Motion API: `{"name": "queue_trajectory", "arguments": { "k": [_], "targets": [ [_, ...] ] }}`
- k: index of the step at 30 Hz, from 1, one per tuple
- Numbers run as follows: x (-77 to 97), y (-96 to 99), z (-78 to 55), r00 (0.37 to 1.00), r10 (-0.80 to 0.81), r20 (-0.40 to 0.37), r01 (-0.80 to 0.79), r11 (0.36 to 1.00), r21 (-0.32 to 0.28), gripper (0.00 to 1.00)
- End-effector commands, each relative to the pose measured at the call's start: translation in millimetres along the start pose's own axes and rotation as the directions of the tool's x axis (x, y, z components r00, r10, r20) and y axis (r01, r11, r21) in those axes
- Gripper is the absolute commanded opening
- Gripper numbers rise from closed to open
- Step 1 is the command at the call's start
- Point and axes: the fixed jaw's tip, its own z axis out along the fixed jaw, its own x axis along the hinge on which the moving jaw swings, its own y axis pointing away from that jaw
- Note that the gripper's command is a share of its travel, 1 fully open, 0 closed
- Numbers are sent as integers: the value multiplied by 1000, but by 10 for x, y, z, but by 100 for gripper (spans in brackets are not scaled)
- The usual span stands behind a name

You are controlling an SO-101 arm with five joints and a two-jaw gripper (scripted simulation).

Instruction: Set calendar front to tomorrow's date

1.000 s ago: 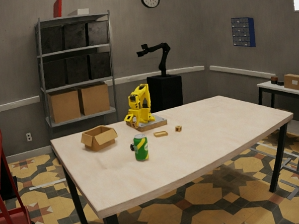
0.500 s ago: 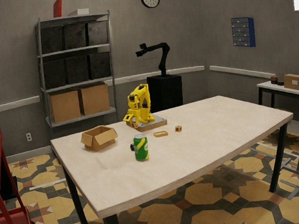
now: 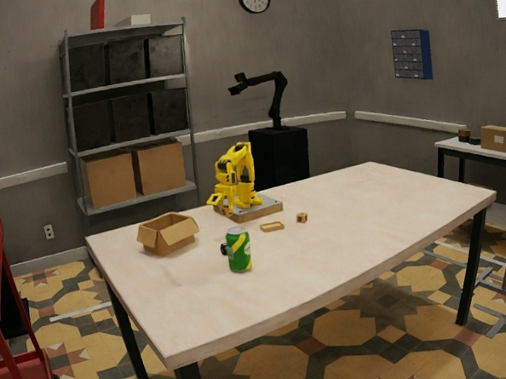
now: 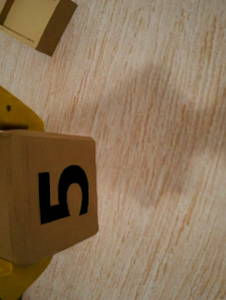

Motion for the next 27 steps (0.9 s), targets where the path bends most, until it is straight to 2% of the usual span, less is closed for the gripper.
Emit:
{"name": "queue_trajectory", "arguments": {
  "k": [1,16,22,27],
  "targets": [
    [-1,-12,-11,1000,6,12,-6,1000,-3,0],
    [11,-17,-11,996,-84,13,84,997,-2,0],
    [27,-25,-11,979,-206,13,206,979,-1,0],
    [45,-36,-11,939,-343,13,343,939,1,0]
  ]
}}
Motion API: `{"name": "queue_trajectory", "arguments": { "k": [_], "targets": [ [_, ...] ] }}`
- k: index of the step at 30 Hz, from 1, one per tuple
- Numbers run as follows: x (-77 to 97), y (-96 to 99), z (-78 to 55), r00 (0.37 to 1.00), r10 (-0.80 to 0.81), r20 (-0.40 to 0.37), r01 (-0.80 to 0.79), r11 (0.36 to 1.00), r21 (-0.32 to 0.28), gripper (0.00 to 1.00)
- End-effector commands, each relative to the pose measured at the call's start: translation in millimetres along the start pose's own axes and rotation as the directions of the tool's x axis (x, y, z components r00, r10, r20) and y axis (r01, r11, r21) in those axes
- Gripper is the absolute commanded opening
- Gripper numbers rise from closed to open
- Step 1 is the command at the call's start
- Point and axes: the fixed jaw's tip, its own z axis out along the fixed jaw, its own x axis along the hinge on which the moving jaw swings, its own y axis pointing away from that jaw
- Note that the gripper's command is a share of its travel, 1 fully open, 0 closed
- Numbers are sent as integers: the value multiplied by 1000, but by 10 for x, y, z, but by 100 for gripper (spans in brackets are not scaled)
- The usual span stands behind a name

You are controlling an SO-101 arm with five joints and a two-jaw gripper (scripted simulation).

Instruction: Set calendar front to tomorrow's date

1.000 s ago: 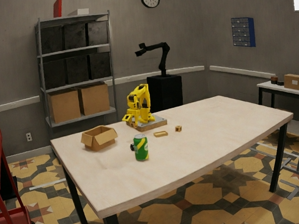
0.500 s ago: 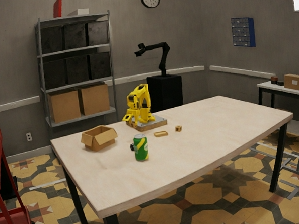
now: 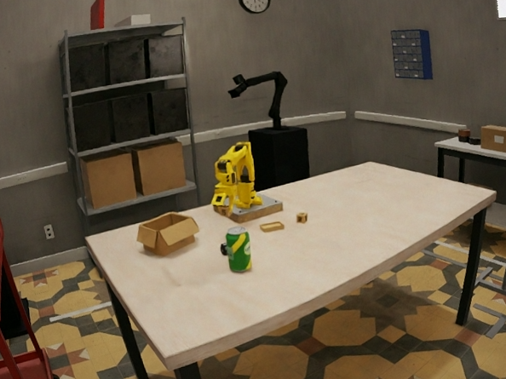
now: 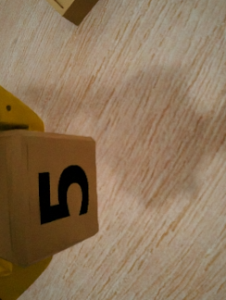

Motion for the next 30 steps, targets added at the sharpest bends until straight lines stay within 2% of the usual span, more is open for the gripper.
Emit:
{"name": "queue_trajectory", "arguments": {
  "k": [1,4,6,12,21,23,30],
  "targets": [
    [17,-15,-12,993,-114,15,114,994,2,0],
    [32,-21,-12,976,-215,15,215,977,4,0],
    [32,-21,-12,976,-215,15,215,977,4,0],
    [63,-35,-11,904,-428,14,428,904,7,0],
    [106,-62,-11,708,-706,10,706,708,11,0],
    [106,-62,-11,708,-706,10,706,708,11,0],
    [131,-84,-10,532,-846,7,846,533,13,0]
  ]
}}
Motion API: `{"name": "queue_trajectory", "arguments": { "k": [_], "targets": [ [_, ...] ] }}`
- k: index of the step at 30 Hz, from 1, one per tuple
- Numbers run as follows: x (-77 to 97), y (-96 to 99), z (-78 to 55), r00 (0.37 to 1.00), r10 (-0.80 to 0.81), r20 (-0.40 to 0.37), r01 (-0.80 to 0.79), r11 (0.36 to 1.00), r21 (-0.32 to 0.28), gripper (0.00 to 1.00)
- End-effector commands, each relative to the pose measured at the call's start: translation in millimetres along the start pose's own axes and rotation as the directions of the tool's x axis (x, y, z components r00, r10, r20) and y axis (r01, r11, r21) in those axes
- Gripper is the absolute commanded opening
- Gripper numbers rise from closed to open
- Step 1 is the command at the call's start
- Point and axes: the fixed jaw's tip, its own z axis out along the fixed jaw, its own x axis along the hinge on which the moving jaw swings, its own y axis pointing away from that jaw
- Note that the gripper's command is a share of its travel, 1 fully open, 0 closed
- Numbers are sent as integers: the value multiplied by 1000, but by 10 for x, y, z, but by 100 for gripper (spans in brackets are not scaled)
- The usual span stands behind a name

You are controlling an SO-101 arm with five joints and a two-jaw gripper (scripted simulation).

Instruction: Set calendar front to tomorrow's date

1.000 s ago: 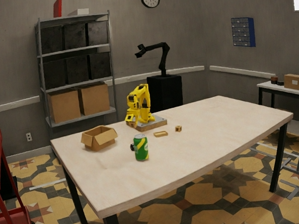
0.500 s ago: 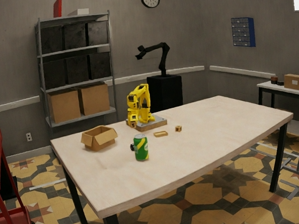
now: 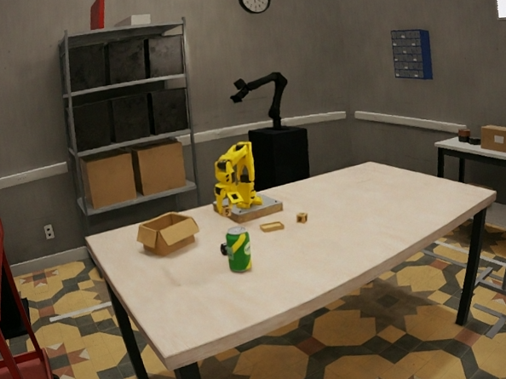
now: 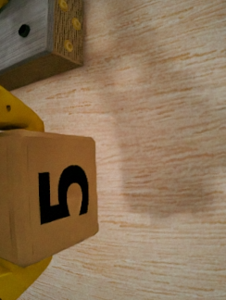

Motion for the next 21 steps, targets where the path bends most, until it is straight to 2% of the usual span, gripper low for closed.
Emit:
{"name": "queue_trajectory", "arguments": {
  "k": [1,8,21],
  "targets": [
    [24,-4,-10,993,-114,8,114,993,15,0],
    [45,-1,-9,965,-261,6,260,965,16,0],
    [57,-1,-9,939,-344,4,344,939,17,0]
  ]
}}
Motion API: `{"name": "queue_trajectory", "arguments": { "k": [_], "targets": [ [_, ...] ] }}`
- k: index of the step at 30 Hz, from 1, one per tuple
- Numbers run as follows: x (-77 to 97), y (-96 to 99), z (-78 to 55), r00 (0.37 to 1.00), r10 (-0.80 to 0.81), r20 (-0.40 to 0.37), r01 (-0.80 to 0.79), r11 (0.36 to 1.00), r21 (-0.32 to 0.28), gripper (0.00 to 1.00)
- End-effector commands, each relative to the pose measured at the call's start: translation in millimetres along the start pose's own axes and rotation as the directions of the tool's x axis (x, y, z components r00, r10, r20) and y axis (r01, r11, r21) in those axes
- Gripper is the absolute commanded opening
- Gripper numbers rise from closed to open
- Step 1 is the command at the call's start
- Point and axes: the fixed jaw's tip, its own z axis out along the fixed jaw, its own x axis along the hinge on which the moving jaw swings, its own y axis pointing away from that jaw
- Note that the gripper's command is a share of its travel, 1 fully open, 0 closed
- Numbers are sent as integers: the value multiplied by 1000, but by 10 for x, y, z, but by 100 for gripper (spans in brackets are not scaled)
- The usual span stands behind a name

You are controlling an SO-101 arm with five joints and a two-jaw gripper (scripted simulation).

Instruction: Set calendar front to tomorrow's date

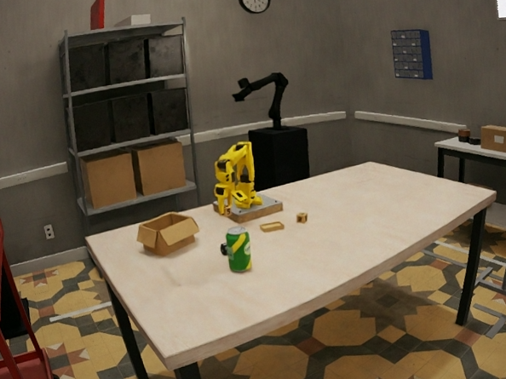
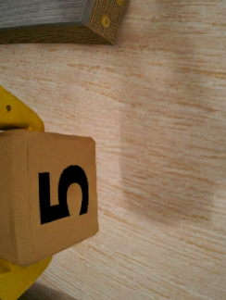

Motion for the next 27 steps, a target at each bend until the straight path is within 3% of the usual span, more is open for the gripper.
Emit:
{"name": "queue_trajectory", "arguments": {
  "k": [1,12,27],
  "targets": [
    [12,1,-7,1000,-12,4,12,1000,13,0],
    [12,0,3,1000,-13,4,13,1000,13,0],
    [11,-4,125,1000,-13,4,13,1000,13,0]
  ]
}}
